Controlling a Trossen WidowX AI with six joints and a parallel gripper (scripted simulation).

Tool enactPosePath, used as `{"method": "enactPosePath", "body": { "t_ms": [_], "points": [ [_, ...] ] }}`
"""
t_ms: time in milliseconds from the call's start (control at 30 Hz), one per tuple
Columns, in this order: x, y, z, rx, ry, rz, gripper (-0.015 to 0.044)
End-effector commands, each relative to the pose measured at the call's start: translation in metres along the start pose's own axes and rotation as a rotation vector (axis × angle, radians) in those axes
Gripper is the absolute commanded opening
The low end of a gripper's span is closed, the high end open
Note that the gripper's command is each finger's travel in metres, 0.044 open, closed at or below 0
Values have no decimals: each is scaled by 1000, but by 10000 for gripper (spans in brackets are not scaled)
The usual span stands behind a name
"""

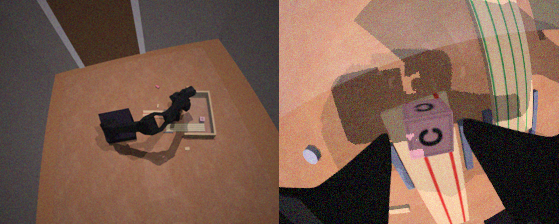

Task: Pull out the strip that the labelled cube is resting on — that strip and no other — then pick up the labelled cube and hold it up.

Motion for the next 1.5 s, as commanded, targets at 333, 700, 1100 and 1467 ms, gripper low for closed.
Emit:
{"method": "enactPosePath", "body": {
  "t_ms": [333, 700, 1100, 1467],
  "points": [
    [20, -1, -1, -4, -3, -5, 250],
    [17, -1, 0, 0, 0, -2, 98],
    [-5, -15, -26, -3, 1, -2, 0],
    [-25, -31, -53, -7, 1, -4, 0]
  ]
}}
Point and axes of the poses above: the point midway between the two fingers, 35 mm back from their tips, its own x axis out along the fingers, its own y axis across the jaws, z = x × y, the point moved 9 cm from there along -x, back along the fingers, and after that the axes turned 3 degrees about x, right-handed, at the moved point
